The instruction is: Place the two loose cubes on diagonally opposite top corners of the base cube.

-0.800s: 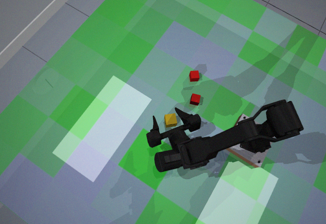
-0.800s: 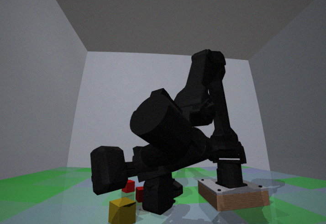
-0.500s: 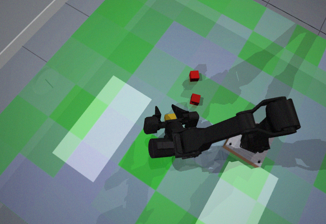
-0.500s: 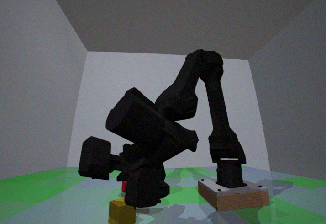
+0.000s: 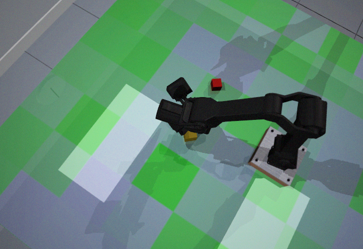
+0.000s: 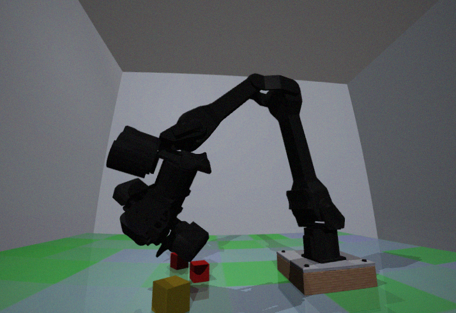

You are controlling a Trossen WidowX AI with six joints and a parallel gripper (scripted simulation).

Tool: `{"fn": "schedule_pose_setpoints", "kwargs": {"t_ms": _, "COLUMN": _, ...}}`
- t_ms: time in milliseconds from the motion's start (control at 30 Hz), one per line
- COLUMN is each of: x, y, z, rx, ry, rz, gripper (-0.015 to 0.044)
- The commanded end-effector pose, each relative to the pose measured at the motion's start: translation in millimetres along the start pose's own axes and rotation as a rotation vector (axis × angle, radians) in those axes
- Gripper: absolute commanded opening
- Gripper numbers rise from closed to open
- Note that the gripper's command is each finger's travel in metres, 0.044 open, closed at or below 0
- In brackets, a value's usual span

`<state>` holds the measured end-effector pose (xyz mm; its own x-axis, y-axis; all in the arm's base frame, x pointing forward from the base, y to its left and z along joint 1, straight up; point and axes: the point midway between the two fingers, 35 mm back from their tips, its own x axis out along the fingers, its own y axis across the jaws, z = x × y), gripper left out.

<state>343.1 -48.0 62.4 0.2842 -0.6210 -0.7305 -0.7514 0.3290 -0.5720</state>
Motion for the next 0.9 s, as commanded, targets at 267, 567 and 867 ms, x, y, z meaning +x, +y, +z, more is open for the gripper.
{"fn": "schedule_pose_setpoints", "kwargs": {"t_ms": 267, "x": 26.5, "y": -23.6, "z": -71.1, "rx": 0.965, "ry": 0.075, "rz": 0.399, "gripper": 0.0265}}
{"fn": "schedule_pose_setpoints", "kwargs": {"t_ms": 567, "x": 25.3, "y": -31.9, "z": -127.2, "rx": 1.65, "ry": 0.254, "rz": 0.657, "gripper": 0.0265}}
{"fn": "schedule_pose_setpoints", "kwargs": {"t_ms": 867, "x": 19.0, "y": -34.9, "z": -155.6, "rx": 1.991, "ry": 0.384, "rz": 0.782, "gripper": 0.0265}}
